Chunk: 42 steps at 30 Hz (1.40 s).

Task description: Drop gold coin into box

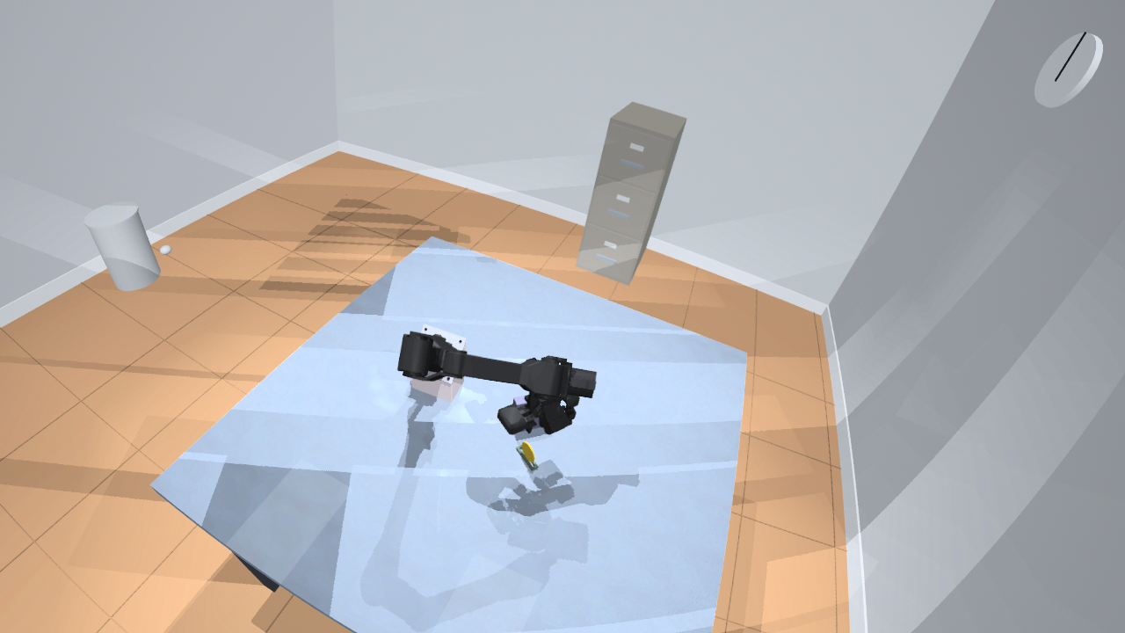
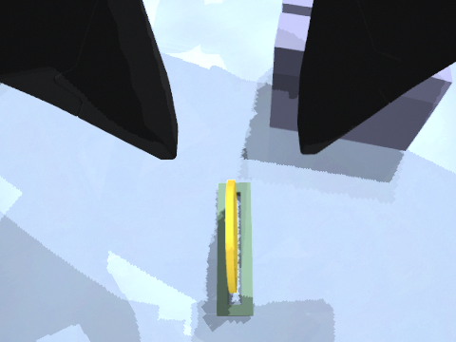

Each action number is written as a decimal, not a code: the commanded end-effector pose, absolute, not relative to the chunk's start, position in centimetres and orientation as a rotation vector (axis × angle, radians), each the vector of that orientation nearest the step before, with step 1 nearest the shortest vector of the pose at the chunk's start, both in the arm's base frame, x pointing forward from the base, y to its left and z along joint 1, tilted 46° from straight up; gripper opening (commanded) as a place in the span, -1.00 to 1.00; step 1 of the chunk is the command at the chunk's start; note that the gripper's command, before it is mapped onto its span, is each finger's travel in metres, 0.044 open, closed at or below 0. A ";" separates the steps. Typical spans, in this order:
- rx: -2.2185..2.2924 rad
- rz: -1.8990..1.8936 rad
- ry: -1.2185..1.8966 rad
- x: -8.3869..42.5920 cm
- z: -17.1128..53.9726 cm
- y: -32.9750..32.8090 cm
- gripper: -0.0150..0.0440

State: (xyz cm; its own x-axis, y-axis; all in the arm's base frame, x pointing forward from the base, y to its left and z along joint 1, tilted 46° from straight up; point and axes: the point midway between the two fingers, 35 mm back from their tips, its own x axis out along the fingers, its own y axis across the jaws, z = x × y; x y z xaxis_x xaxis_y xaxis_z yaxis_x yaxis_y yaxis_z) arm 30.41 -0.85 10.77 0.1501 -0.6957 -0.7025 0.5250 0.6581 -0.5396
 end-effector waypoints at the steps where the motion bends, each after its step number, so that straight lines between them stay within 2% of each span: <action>1: -0.181 -0.895 1.114 30.6 9.4 -2.7 0.05; 42: -0.182 -0.896 1.112 31.7 4.5 -8.0 0.05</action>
